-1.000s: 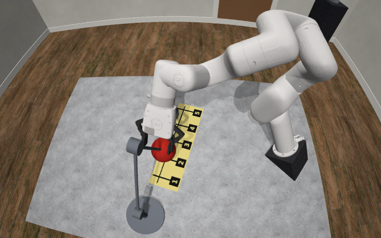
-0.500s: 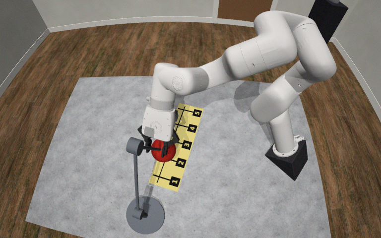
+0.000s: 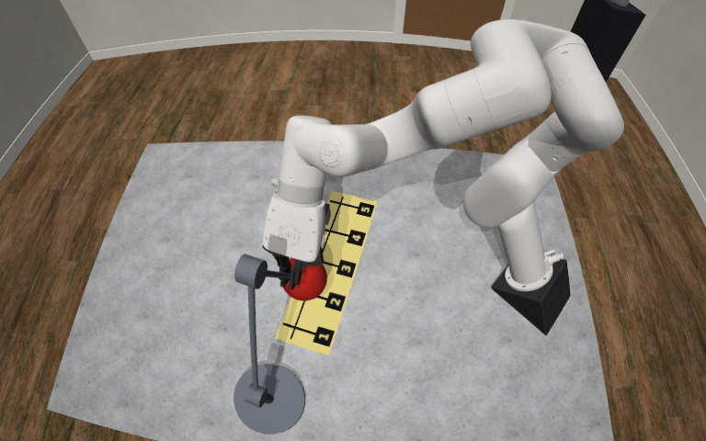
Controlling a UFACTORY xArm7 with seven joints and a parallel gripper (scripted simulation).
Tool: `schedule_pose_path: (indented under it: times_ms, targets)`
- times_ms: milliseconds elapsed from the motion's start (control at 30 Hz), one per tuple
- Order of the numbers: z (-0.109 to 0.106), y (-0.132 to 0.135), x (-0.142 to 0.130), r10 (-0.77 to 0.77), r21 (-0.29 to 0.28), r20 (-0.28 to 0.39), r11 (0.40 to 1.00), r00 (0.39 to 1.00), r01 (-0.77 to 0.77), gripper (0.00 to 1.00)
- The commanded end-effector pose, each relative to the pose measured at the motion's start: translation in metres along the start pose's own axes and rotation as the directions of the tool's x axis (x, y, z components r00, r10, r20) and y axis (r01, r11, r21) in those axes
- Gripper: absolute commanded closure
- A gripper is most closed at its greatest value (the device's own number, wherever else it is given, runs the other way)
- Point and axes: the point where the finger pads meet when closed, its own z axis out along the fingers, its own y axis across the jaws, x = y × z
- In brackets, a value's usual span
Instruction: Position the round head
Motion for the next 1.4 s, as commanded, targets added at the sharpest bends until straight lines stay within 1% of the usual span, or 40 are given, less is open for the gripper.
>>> schedule_pose_path:
  times_ms: [0,400,900,967,1367]
  targets:
    - [-0.001,-0.001,-0.001,-0.002,0.004,0.002,1.000,1.000,0.002,1.00]
    - [-0.001,-0.001,-0.001,-0.002,0.003,0.001,1.000,1.000,0.002,1.00]
    - [-0.018,-0.001,0.030,-0.001,0.005,0.002,1.000,1.000,0.001,1.00]
    - [-0.018,-0.001,0.030,-0.001,0.005,0.002,1.000,1.000,0.001,1.00]
    - [-0.032,-0.003,0.054,-0.005,0.002,0.002,1.000,1.000,0.005,1.00]
